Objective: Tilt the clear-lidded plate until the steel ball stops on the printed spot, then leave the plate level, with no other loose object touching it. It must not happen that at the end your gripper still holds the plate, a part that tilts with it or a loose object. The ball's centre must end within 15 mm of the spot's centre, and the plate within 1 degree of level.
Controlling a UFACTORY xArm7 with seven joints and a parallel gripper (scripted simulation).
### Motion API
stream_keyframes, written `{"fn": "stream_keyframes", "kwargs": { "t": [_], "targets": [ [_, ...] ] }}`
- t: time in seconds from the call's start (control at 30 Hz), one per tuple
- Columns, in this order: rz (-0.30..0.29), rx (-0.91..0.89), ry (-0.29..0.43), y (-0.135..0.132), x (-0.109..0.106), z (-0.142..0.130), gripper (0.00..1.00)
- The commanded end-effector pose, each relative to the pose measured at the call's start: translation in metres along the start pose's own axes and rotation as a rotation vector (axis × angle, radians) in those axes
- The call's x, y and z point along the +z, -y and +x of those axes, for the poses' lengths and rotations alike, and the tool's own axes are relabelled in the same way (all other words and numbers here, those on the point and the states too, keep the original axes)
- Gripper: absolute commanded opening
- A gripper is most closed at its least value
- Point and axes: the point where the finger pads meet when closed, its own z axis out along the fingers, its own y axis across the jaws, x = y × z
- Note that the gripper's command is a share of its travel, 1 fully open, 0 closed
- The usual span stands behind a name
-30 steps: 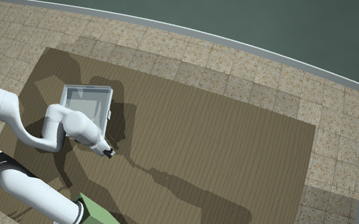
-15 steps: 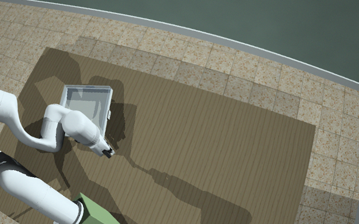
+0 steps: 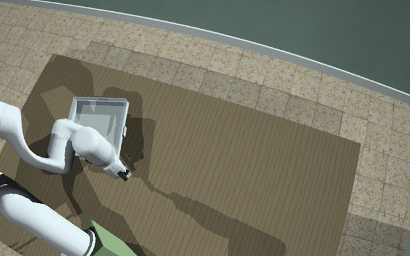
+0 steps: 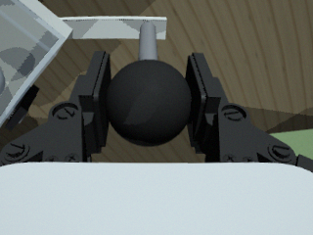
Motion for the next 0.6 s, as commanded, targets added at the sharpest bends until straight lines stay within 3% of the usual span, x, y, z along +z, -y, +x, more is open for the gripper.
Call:
{"fn": "stream_keyframes", "kwargs": {
  "t": [0.0, 0.57],
  "targets": [
    [0.001, 0.0, -0.007, 0.0002, -0.0016, 0.0026, 0.0],
    [0.001, 0.0, -0.007, 0.0014, -0.0043, 0.0012, 0.0]
  ]
}}
